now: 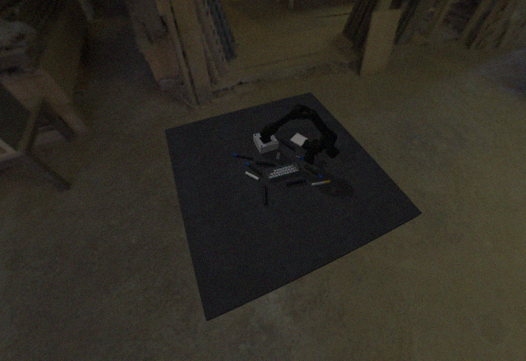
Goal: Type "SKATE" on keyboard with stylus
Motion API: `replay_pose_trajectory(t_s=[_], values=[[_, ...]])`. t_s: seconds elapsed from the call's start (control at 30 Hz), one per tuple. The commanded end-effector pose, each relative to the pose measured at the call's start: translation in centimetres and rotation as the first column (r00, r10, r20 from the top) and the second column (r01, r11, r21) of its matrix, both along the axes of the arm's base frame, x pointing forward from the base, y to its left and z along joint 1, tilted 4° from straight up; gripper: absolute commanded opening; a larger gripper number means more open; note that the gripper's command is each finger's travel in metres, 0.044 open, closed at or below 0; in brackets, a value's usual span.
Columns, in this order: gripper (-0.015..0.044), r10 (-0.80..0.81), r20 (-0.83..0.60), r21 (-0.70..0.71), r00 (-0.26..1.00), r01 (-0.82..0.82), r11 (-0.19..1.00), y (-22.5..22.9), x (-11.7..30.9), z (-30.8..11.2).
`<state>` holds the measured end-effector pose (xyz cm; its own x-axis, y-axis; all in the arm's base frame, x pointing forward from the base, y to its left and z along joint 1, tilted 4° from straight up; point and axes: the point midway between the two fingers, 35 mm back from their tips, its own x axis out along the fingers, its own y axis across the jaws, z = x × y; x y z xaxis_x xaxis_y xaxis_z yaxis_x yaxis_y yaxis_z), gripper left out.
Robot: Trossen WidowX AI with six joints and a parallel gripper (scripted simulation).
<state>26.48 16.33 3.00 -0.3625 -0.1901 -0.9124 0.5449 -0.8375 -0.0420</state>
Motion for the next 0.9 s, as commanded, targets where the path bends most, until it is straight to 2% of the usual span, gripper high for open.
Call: replay_pose_trajectory(t_s=[0.0,0.87], values=[[0.015,-0.003,-0.004,-0.011,1.0,0.003,1.0,-0.08,-0.04,-0.54],[0.015,-0.003,-0.004,-0.011,1.0,0.003,1.0,-0.02,0.01,-1.35]])
